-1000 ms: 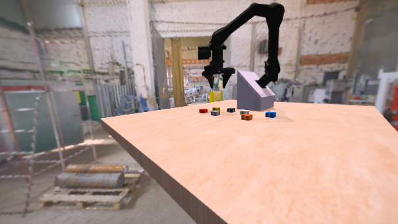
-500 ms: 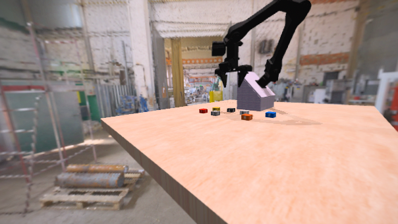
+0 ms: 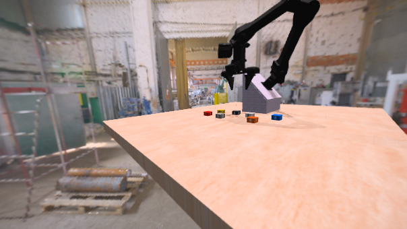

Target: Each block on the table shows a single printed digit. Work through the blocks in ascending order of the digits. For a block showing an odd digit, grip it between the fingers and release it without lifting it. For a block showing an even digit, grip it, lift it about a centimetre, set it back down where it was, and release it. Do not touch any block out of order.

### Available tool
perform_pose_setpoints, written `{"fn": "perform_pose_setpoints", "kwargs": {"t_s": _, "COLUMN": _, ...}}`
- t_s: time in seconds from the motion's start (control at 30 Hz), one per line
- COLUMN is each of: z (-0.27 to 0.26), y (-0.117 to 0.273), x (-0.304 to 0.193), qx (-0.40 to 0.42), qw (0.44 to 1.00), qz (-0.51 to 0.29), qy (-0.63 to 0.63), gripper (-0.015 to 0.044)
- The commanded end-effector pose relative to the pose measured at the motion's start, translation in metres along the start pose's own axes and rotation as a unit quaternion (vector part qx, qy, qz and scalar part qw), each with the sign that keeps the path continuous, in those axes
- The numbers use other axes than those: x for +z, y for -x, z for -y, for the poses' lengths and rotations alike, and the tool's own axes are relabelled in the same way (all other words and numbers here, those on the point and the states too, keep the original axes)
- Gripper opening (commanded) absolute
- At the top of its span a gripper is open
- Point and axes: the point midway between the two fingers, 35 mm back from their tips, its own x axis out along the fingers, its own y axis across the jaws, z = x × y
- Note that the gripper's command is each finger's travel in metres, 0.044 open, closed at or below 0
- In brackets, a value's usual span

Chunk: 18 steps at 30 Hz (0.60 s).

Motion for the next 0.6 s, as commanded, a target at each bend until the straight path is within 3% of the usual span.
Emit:
{"fn": "perform_pose_setpoints", "kwargs": {"t_s": 0.0, "z": -0.001, "y": 0.0, "x": 0.0, "qx": 0.002, "qw": 1.0, "qz": 0.002, "qy": -0.002, "gripper": 0.04}}
{"fn": "perform_pose_setpoints", "kwargs": {"t_s": 0.13, "z": -0.009, "y": 0.0, "x": 0.005, "qx": 0.001, "qw": 1.0, "qz": 0.002, "qy": -0.003, "gripper": 0.04}}
{"fn": "perform_pose_setpoints", "kwargs": {"t_s": 0.3, "z": -0.069, "y": 0.0, "x": 0.029, "qx": 0.003, "qw": 1.0, "qz": 0.002, "qy": -0.002, "gripper": 0.04}}
{"fn": "perform_pose_setpoints", "kwargs": {"t_s": 0.57, "z": -0.071, "y": 0.0, "x": 0.03, "qx": 0.004, "qw": 1.0, "qz": 0.002, "qy": -0.002, "gripper": 0.04}}
